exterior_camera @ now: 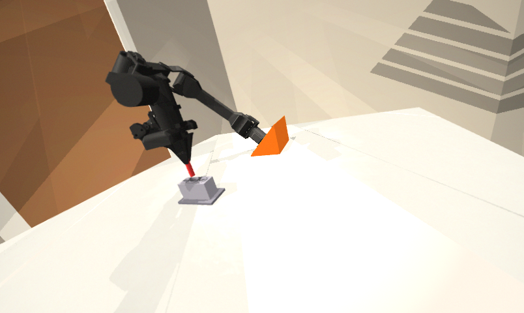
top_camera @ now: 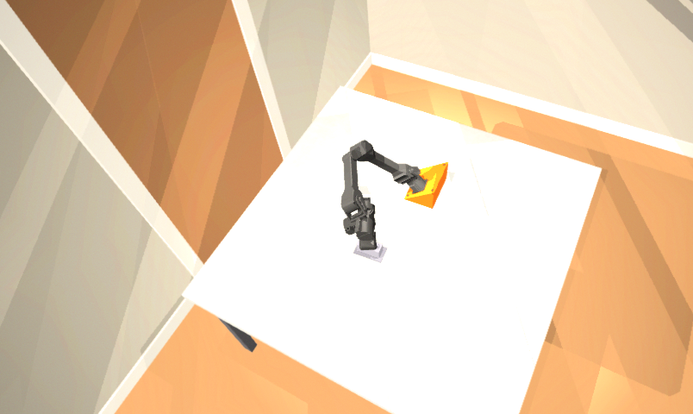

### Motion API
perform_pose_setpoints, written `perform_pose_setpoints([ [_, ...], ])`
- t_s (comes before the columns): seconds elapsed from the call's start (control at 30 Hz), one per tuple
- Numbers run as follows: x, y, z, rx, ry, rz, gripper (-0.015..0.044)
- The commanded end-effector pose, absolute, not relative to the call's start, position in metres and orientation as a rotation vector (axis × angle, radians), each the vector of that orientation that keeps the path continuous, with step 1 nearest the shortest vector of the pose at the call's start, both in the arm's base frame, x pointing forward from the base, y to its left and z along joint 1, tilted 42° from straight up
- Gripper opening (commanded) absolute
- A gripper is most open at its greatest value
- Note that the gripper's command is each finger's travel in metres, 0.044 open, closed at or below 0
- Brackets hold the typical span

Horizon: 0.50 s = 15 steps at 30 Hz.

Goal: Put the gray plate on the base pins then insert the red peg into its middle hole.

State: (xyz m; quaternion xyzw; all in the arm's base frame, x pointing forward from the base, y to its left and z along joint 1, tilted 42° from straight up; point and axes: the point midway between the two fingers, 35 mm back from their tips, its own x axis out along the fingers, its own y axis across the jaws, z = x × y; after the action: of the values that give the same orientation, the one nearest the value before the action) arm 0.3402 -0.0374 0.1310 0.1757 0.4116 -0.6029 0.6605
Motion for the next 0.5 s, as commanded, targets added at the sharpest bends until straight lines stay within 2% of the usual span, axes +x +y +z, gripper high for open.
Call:
perform_pose_setpoints([
  [0.0, 0.3402, -0.0382, 0.1322, 0.391, 0.93, -1.363, 0.0],
  [0.47, 0.3402, -0.038, 0.1306, 0.397, 0.931, -1.364, 0.0],
])
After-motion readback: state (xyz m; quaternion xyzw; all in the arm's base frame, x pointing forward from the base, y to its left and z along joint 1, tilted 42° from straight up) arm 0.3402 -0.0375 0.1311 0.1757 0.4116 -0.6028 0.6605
